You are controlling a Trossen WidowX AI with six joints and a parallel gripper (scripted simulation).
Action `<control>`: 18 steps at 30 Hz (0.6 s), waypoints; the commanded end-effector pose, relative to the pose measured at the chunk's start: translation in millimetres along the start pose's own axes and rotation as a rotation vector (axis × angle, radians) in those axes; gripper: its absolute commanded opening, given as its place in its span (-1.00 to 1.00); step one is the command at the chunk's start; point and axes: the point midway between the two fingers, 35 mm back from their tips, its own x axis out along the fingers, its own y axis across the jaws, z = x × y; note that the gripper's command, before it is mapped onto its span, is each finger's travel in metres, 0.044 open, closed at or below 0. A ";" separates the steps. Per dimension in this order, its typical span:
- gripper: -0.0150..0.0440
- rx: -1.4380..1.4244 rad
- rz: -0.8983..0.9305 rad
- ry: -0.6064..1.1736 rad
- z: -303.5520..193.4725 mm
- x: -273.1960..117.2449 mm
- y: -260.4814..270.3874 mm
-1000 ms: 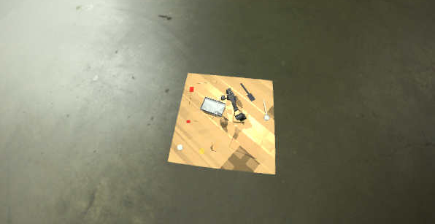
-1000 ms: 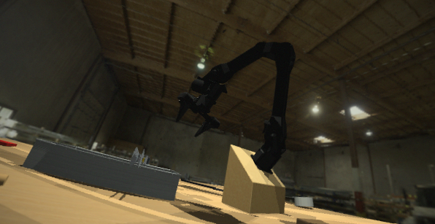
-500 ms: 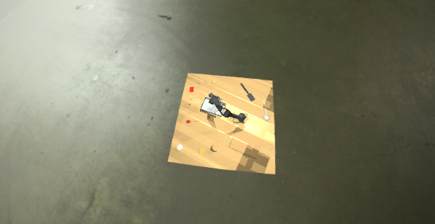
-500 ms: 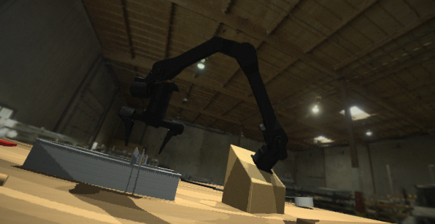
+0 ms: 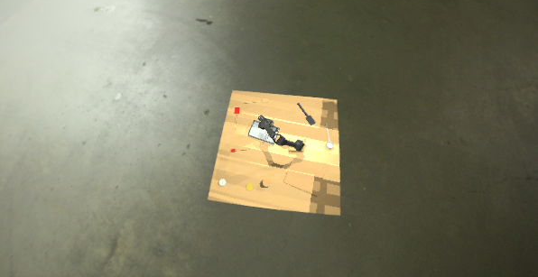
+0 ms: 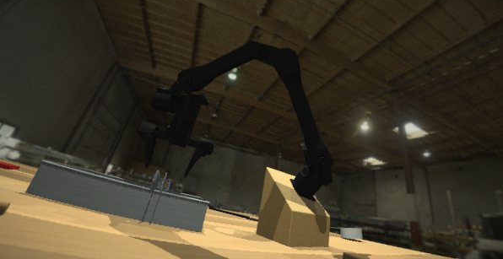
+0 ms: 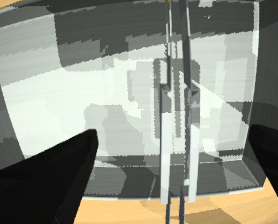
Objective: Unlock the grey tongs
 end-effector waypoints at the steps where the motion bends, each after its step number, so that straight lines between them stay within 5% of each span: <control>1: 1.00 0.004 0.002 0.005 -1.7 2.3 -1.0; 18: 1.00 0.004 0.003 0.005 -1.8 30.3 0.6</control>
